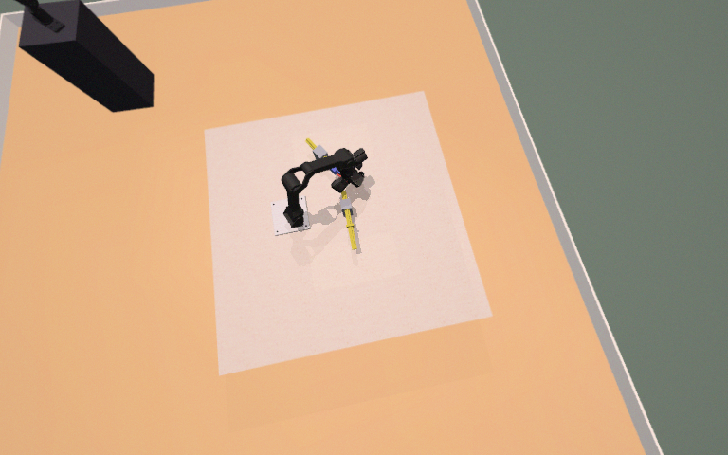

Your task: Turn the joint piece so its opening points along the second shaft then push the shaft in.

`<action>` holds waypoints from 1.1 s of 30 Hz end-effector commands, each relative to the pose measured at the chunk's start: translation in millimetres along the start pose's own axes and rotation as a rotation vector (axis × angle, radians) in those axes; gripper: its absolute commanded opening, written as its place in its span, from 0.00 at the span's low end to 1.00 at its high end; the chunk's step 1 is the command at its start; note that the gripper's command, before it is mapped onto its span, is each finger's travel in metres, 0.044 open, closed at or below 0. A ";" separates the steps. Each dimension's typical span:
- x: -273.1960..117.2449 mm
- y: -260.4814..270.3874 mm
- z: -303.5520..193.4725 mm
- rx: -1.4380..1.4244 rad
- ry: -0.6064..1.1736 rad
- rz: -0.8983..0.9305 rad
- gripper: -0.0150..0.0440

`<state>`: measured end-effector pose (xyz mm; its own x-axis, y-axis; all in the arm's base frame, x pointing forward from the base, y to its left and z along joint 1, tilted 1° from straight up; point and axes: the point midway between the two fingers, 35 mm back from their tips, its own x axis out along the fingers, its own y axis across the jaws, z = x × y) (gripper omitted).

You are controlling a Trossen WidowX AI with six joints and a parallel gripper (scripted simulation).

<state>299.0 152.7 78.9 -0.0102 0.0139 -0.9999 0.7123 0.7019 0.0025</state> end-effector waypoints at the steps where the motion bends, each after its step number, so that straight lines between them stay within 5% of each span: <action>1: 0.0 -3.5 -0.2 0.073 -0.002 0.001 0.25; 33: 0.0 -26.6 -8.2 0.587 -0.013 0.001 0.25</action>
<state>277.0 140.5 78.8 -0.0052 0.0057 -1.0000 0.9696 0.2447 -0.0036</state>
